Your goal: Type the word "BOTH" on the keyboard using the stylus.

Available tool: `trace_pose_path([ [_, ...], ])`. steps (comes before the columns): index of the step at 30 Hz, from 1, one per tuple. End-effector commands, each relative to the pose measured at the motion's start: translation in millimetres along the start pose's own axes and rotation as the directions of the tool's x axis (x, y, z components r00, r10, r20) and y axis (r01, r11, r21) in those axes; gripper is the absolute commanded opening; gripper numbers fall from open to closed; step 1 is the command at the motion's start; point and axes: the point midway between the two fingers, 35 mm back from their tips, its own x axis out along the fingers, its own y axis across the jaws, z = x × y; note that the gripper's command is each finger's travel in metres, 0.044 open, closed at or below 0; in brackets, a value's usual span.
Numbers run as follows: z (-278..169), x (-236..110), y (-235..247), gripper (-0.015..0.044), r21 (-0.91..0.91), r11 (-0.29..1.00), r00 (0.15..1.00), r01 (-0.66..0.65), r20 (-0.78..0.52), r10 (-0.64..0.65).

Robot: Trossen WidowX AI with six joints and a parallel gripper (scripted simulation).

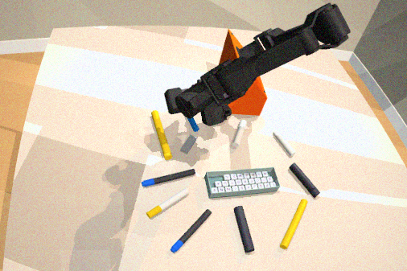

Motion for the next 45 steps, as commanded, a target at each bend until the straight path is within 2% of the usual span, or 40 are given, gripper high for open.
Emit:
trace_pose_path([
  [1, 2, 4, 1, 0.0150, 0.006, 1.000, 1.000, -0.004, 0.002, 0.004],
  [45, 18, 33, 1, 0.0150, 0.005, 1.000, 1.000, -0.007, 0.002, 0.007],
])
